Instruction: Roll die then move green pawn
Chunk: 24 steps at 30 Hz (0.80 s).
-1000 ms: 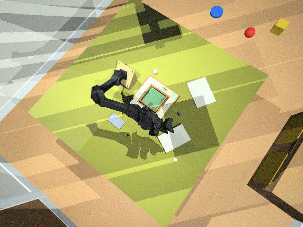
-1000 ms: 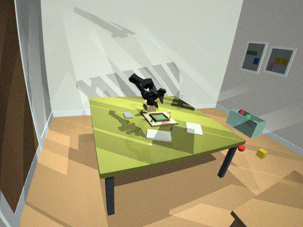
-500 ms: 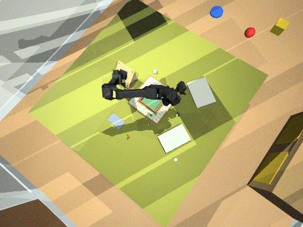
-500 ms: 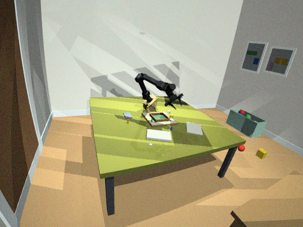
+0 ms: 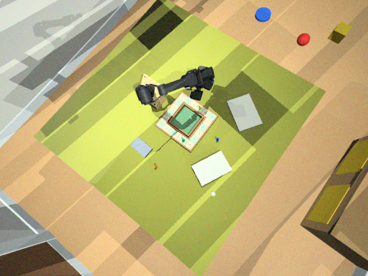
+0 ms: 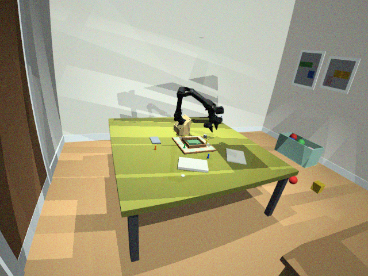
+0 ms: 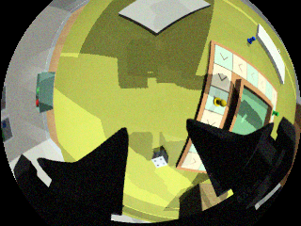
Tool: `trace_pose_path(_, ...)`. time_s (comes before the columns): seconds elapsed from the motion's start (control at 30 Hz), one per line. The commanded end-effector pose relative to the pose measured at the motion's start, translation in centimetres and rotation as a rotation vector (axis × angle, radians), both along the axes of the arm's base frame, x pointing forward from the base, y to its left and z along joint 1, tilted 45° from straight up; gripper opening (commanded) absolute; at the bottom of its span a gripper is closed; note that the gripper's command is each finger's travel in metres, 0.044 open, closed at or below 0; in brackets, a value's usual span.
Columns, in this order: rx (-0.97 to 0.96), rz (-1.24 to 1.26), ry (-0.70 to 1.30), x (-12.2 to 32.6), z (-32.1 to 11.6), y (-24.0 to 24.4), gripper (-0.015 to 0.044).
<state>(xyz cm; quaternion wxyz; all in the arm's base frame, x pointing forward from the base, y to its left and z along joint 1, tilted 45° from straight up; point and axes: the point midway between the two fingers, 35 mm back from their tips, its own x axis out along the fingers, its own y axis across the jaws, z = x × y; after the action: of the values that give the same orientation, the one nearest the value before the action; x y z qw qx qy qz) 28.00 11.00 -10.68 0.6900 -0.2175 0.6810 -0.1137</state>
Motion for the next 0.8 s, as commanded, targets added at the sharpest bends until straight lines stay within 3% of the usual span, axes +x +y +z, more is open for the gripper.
trace_pose_path(0.0, -0.153, 0.143, 0.234, -6.6, -2.2, -1.1, 0.0275)
trace_pose_path(0.13, -0.268, 0.241, 0.377, -10.6, -2.9, -2.1, 0.0275)
trace_pose_path(0.77, -0.268, 0.241, 0.377, -10.9, -4.7, -2.9, 0.0275)
